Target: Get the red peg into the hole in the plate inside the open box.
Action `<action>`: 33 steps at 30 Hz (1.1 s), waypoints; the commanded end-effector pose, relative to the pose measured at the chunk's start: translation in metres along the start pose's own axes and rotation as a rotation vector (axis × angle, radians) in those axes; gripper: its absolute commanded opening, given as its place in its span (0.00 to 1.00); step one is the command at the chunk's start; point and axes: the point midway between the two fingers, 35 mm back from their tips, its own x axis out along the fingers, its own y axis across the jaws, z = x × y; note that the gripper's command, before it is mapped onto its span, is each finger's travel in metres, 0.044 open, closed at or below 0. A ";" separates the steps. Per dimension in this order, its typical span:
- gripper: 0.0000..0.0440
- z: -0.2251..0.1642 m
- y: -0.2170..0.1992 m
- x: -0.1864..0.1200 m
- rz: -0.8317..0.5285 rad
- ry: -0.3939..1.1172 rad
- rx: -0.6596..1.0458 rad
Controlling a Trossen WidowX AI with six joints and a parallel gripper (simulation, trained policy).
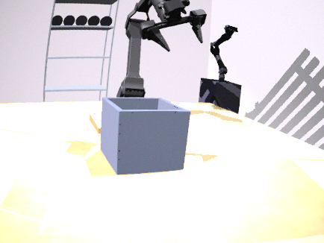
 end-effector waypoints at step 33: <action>1.00 -0.168 -0.002 0.061 -0.411 0.584 0.658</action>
